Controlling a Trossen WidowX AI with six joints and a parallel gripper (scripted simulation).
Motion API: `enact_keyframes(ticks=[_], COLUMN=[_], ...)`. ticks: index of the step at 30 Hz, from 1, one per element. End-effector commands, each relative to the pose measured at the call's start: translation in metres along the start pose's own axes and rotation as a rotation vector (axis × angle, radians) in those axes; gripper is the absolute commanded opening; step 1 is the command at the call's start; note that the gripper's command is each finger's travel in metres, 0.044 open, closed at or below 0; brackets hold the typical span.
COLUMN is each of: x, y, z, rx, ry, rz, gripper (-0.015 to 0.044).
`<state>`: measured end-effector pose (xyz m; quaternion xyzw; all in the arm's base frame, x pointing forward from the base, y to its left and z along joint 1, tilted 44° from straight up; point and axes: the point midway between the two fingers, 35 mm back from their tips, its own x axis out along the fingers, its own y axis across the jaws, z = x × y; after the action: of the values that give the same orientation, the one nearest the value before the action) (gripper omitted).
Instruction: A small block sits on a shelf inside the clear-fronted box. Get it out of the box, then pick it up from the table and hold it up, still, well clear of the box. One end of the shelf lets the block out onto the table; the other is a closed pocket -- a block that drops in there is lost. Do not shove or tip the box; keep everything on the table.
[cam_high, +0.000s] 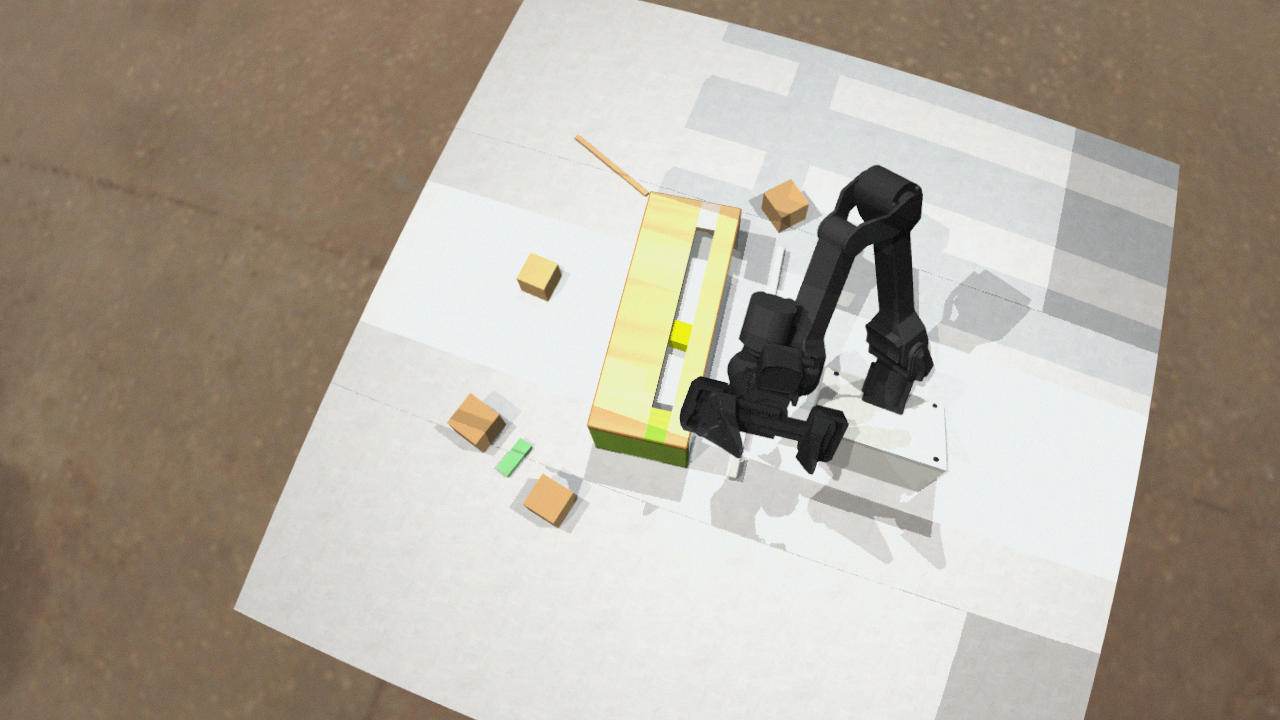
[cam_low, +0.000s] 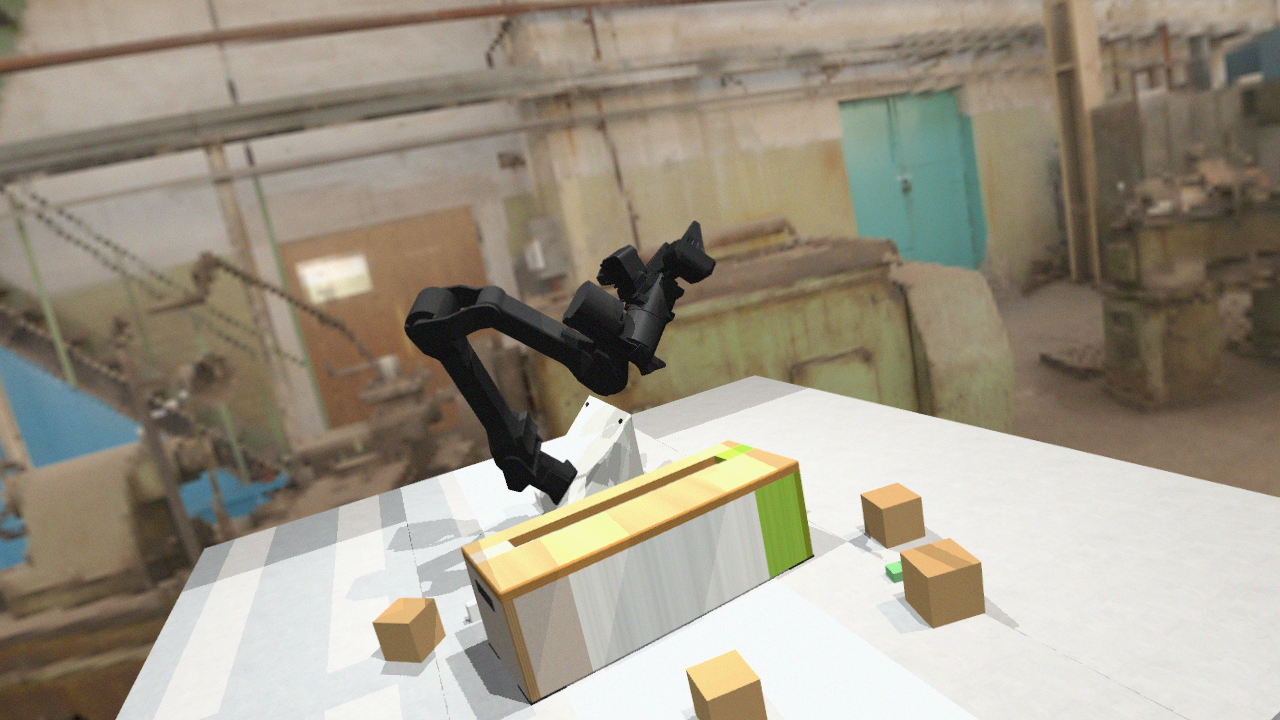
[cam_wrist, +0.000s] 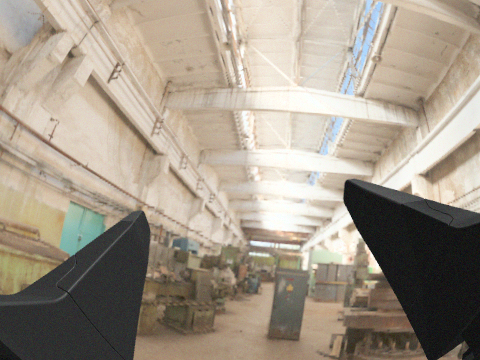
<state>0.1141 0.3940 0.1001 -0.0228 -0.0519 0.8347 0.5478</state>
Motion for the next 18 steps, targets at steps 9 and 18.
enact_keyframes(ticks=[9,18], x=[0.006,-0.030], y=[-0.042,-0.083], z=[-0.045,-0.125], rx=[0.539,1.364], ry=[0.162,0.386], rz=[-0.218,-0.796], gripper=[0.0400,0.0400])
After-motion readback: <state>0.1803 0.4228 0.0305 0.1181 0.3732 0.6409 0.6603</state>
